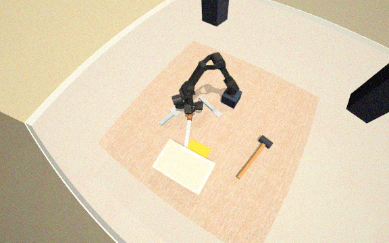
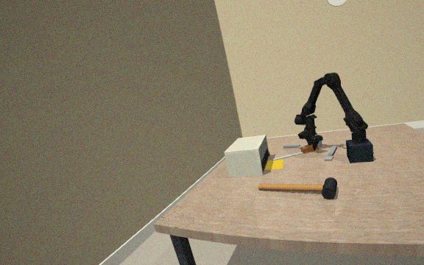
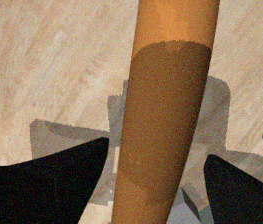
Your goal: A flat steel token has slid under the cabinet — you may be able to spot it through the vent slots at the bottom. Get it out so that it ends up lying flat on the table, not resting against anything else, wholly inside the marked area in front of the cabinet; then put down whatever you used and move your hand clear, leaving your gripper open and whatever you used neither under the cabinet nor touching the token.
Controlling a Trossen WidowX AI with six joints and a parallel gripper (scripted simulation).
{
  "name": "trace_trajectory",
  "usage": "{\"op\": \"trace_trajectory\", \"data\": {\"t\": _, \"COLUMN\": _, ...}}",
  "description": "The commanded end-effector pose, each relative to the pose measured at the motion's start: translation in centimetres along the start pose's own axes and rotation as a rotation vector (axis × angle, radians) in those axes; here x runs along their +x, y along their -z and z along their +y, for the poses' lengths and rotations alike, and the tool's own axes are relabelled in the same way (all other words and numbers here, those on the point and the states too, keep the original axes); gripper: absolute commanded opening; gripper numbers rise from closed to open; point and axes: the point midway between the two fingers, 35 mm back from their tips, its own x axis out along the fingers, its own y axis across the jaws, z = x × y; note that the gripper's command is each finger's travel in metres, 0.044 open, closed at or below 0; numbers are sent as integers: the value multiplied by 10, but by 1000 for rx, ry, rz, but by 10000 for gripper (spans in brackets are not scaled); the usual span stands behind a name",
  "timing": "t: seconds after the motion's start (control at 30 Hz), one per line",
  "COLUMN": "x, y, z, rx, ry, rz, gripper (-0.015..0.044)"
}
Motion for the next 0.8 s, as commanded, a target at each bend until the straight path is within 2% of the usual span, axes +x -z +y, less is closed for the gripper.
{"op": "trace_trajectory", "data": {"t": 0.0, "x": 3, "y": 3, "z": 3, "rx": -1, "ry": -12, "rz": 8, "gripper": 270}}
{"op": "trace_trajectory", "data": {"t": 0.1, "x": 3, "y": 3, "z": 3, "rx": -1, "ry": -12, "rz": 8, "gripper": 270}}
{"op": "trace_trajectory", "data": {"t": 0.77, "x": 0, "y": 0, "z": 0, "rx": 0, "ry": 0, "rz": 0, "gripper": 137}}
